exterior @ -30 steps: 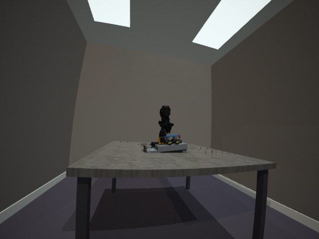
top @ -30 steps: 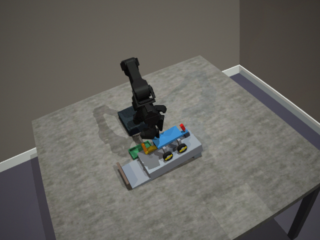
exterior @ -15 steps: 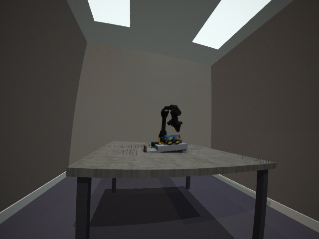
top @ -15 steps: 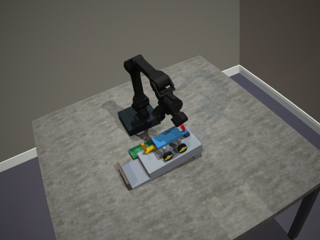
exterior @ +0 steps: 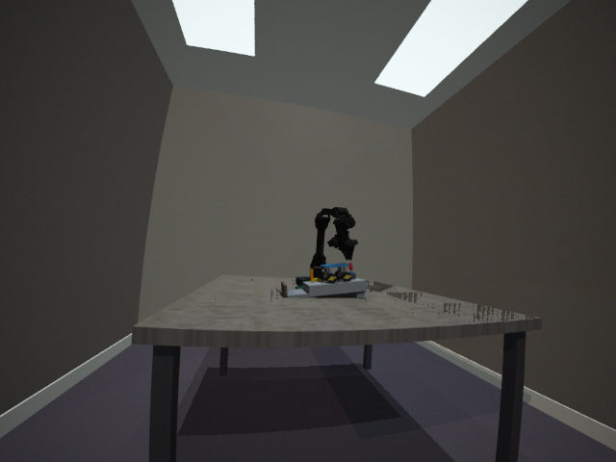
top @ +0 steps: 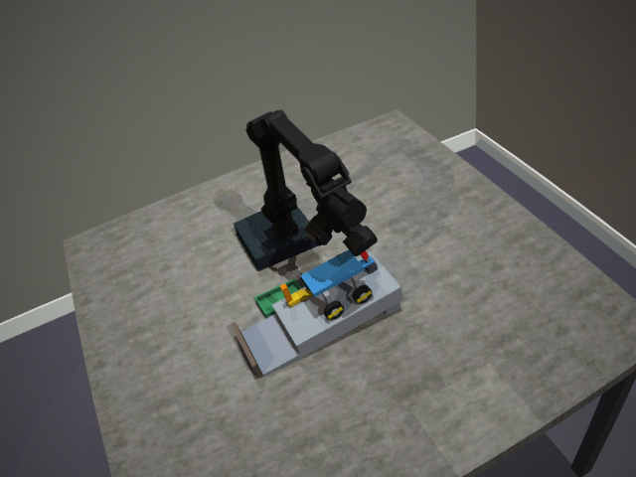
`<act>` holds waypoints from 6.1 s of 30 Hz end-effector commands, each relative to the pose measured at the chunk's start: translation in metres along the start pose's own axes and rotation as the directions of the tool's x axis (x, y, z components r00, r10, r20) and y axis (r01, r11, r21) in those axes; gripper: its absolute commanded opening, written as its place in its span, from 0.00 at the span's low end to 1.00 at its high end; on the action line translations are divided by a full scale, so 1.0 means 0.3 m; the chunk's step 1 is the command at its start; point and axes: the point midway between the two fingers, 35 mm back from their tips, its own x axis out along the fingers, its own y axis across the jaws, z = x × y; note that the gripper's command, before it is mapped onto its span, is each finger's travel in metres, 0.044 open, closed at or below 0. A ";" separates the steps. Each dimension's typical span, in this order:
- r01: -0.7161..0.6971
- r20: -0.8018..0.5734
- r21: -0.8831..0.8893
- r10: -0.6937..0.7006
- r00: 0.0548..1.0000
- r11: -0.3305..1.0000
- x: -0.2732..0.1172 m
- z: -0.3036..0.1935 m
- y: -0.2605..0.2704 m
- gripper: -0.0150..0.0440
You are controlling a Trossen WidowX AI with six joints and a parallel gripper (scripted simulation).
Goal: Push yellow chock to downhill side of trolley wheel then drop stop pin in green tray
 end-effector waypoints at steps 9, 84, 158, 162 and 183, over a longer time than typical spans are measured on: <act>0.011 -0.005 0.006 -0.011 1.000 1.000 0.054 -0.002 -0.009 0.58; 0.012 -0.005 0.006 -0.011 1.000 1.000 0.140 -0.007 -0.015 0.25; 0.012 -0.005 0.006 -0.012 1.000 1.000 0.049 -0.015 -0.016 0.25; 0.012 -0.005 0.006 -0.012 1.000 1.000 0.046 -0.016 -0.015 0.25; 0.011 -0.005 0.006 -0.011 1.000 1.000 0.033 -0.036 -0.009 0.25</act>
